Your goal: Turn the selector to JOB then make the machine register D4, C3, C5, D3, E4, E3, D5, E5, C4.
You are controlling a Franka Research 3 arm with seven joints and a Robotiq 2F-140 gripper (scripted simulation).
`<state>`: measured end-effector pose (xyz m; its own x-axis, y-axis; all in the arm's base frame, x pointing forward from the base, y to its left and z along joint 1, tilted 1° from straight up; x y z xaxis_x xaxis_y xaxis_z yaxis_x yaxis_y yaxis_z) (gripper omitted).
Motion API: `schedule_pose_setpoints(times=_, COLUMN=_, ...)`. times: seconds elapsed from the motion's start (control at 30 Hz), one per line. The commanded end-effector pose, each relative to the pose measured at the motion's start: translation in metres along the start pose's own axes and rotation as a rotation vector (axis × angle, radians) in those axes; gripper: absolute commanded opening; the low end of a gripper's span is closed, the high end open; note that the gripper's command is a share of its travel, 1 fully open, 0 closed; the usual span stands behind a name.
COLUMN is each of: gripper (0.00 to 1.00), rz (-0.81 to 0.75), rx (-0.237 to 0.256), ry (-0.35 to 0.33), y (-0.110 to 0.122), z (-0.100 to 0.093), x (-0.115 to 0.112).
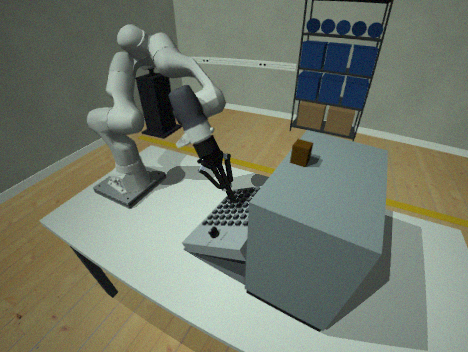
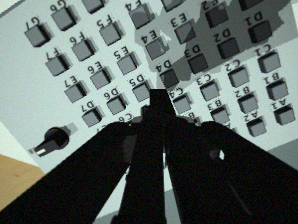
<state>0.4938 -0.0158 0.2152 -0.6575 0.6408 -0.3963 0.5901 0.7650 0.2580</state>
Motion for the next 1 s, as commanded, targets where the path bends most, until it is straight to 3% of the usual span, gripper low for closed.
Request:
schedule_pose_setpoints(times=0.0, gripper=0.1, rz=-0.15, rx=-0.016, ry=-0.013, y=-0.0004, z=-0.0011, x=-0.0019)
schedule_pose_setpoints(times=0.97, gripper=0.1, rz=-0.64, rx=-0.013, ry=-0.016, y=0.007, z=-0.0012, x=-0.0034)
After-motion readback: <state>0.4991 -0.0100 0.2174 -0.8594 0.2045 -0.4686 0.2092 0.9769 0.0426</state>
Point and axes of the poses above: the point where the finger pads meet when closed, its own z axis out along the fingers, its own y axis across the jaws, x = y × z, the point moved 9 cm from there along -z, back along the fingers, and after that the axes turned 6 degrees about z, right-handed, at the moved point
